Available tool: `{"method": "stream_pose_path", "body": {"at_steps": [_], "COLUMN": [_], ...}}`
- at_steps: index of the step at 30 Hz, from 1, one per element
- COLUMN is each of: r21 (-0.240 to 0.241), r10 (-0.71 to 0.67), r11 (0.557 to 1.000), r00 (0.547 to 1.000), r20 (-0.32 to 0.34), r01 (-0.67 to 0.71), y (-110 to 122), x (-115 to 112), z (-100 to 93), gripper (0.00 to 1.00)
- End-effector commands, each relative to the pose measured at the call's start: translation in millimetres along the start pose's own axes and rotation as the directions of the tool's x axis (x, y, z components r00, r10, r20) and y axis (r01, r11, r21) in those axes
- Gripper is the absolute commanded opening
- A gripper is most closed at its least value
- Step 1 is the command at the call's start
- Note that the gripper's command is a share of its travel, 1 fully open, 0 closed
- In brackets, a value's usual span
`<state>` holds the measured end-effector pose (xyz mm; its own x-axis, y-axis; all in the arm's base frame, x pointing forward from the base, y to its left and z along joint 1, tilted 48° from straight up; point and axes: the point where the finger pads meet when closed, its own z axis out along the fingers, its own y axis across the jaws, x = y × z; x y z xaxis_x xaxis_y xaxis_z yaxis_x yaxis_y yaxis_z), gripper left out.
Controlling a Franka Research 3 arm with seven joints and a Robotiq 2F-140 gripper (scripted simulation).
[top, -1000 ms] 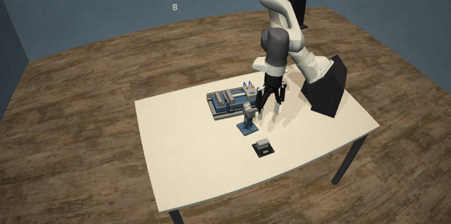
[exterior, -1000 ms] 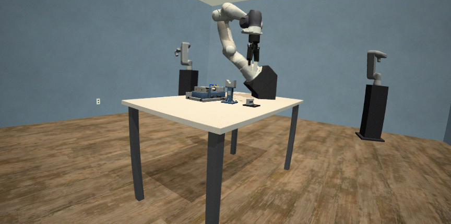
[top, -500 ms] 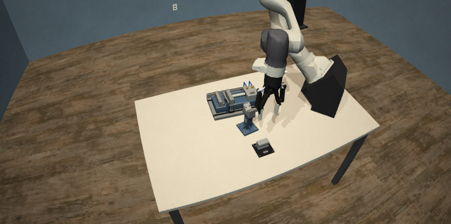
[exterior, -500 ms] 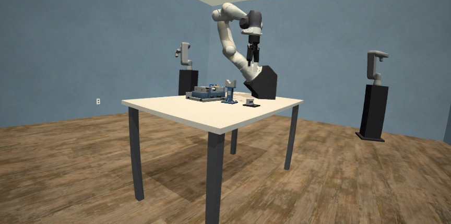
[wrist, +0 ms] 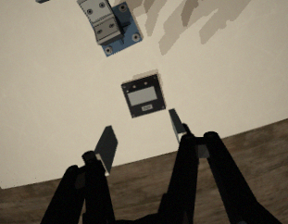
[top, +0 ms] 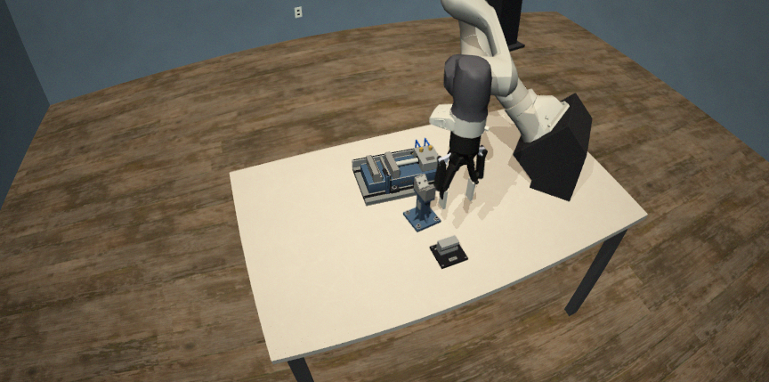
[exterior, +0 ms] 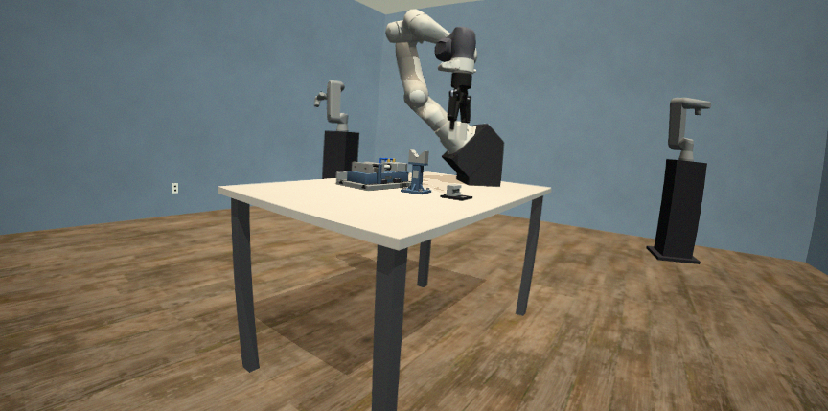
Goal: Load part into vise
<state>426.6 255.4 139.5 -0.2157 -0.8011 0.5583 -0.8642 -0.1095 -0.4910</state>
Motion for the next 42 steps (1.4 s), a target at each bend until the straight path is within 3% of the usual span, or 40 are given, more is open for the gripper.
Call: {"method": "stream_pose_path", "body": {"at_steps": [1, 42], "r21": [0.005, 0.005], "r10": [-0.006, -0.006], "r11": [1.0, 1.0], "r00": [1.0, 1.0], "r20": [0.004, 0.004], "r01": [0.006, 0.006], "y": [-1.3, -1.8], "x": [-1.6, -2.1], "z": [5.7, 90.1], "gripper": [0.51, 0.51]}}
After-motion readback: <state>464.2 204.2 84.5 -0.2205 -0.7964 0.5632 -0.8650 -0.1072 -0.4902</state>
